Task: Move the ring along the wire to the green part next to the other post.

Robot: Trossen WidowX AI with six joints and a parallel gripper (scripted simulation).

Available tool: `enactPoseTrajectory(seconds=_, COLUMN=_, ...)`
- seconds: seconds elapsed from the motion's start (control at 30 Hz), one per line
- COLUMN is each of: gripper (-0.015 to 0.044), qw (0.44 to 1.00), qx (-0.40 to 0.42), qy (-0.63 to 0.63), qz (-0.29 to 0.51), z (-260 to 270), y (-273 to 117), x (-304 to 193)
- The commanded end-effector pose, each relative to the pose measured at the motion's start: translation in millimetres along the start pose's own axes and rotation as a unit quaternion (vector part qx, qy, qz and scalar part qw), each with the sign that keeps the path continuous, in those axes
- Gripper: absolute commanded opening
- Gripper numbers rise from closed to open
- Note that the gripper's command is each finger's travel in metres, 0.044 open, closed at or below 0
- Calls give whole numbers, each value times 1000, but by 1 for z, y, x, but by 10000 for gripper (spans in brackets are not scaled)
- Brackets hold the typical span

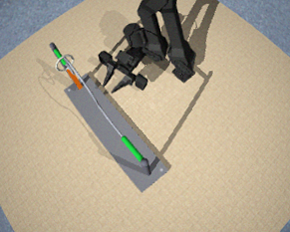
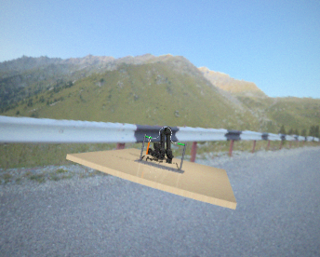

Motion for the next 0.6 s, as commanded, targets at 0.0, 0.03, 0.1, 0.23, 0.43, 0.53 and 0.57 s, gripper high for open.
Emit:
enactPoseTrajectory(seconds=0.0, gripper=160, qw=997, qx=-66, qy=44, qz=6, z=-17, y=-22, x=-9)
enactPoseTrajectory(seconds=0.03, gripper=160, qw=995, qx=-81, qy=53, qz=6, z=-21, y=-27, x=-10)
enactPoseTrajectory(seconds=0.1, gripper=160, qw=991, qx=-111, qy=70, qz=6, z=-29, y=-38, x=-14)
enactPoseTrajectory(seconds=0.23, gripper=160, qw=988, qx=-134, qy=82, qz=4, z=-37, y=-46, x=-16)
enactPoseTrajectory(seconds=0.43, gripper=160, qw=988, qx=-134, qy=83, qz=4, z=-39, y=-45, x=-16)
enactPoseTrajectory(seconds=0.53, gripper=160, qw=987, qx=-134, qy=86, qz=4, z=-42, y=-39, x=-10)
enactPoseTrajectory(seconds=0.57, gripper=160, qw=987, qx=-134, qy=88, qz=4, z=-44, y=-36, x=-7)
Point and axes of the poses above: the point midway between the two fingers, 35 mm back from their tips, its own y axis out along the fingers, its own z axis across the jaws, x = y × z, the point moved 2 cm from there along -y, back along the fingers, and after that the axes turned 13 degrees about y, right-handed, at the moved point
